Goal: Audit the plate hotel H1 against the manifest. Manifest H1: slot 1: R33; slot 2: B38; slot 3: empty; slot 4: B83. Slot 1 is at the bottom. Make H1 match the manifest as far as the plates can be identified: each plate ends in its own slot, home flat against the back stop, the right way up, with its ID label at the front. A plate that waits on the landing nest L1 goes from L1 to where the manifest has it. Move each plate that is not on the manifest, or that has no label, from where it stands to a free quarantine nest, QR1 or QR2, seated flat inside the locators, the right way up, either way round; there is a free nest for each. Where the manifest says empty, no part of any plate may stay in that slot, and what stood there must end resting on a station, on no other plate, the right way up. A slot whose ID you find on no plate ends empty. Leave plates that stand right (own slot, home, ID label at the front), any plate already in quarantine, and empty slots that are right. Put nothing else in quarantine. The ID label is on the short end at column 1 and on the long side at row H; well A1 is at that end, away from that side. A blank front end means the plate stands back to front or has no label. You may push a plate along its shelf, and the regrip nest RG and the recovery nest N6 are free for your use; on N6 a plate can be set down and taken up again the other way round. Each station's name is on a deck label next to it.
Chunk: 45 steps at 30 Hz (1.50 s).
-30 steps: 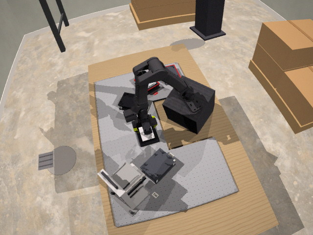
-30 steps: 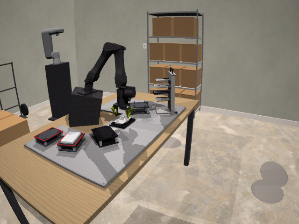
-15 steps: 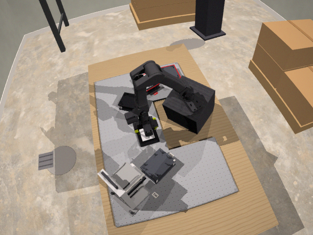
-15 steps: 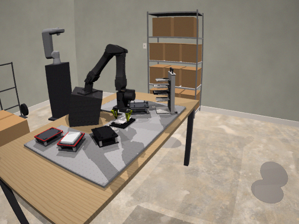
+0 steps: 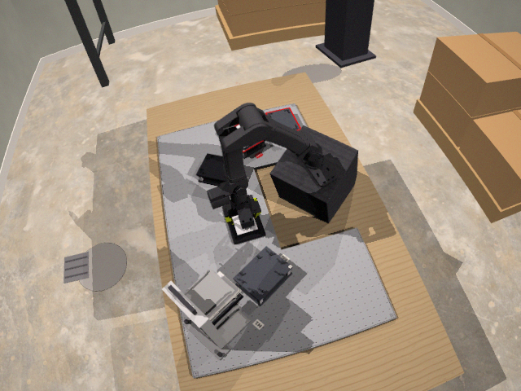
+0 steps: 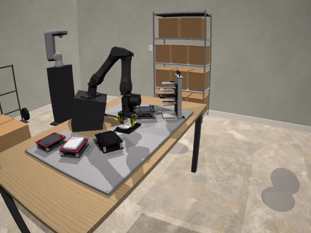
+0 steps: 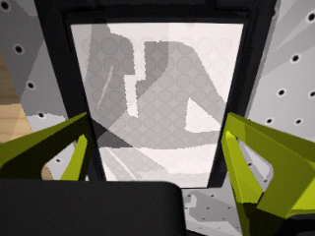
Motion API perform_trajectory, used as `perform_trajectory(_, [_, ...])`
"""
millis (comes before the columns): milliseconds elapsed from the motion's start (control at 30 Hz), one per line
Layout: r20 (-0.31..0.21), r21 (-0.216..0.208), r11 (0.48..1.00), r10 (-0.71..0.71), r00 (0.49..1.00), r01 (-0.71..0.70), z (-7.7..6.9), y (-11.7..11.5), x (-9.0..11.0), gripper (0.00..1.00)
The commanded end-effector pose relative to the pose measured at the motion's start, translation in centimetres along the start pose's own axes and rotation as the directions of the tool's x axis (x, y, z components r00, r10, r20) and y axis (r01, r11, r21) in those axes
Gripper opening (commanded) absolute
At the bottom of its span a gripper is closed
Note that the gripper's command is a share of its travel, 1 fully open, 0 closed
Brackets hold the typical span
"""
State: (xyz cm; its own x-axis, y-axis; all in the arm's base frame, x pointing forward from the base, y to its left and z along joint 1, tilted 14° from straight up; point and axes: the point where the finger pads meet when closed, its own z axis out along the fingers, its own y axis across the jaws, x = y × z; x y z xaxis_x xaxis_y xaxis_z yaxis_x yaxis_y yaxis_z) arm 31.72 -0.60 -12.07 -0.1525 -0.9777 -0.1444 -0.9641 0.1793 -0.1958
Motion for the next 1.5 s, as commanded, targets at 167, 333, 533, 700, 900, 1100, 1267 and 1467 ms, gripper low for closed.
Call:
perform_trajectory(167, [0.002,0.006,1.0,0.0,1.0,0.0,0.1,-0.3,-0.1,0.86])
perform_trajectory(333, [0.002,0.006,1.0,0.0,1.0,0.0,0.1,-0.3,-0.1,0.86])
perform_trajectory(533, [0.002,0.006,1.0,0.0,1.0,0.0,0.1,-0.3,-0.1,0.86])
perform_trajectory(700, [0.006,-0.001,1.0,0.002,1.0,-0.002,0.0,-0.4,-0.2,0.86])
perform_trajectory(900, [0.005,-0.006,1.0,0.006,1.0,-0.006,-1.1,0.4,0.1,0.86])
perform_trajectory(1100, [0.005,-0.009,1.0,0.008,1.0,-0.008,-1.6,0.6,0.2,0.86])
perform_trajectory(1267, [0.005,-0.009,1.0,0.009,1.0,-0.009,-1.9,0.6,0.2,0.86])
perform_trajectory(1467, [0.005,-0.009,1.0,0.007,1.0,-0.007,-2.5,0.6,0.2,0.86])
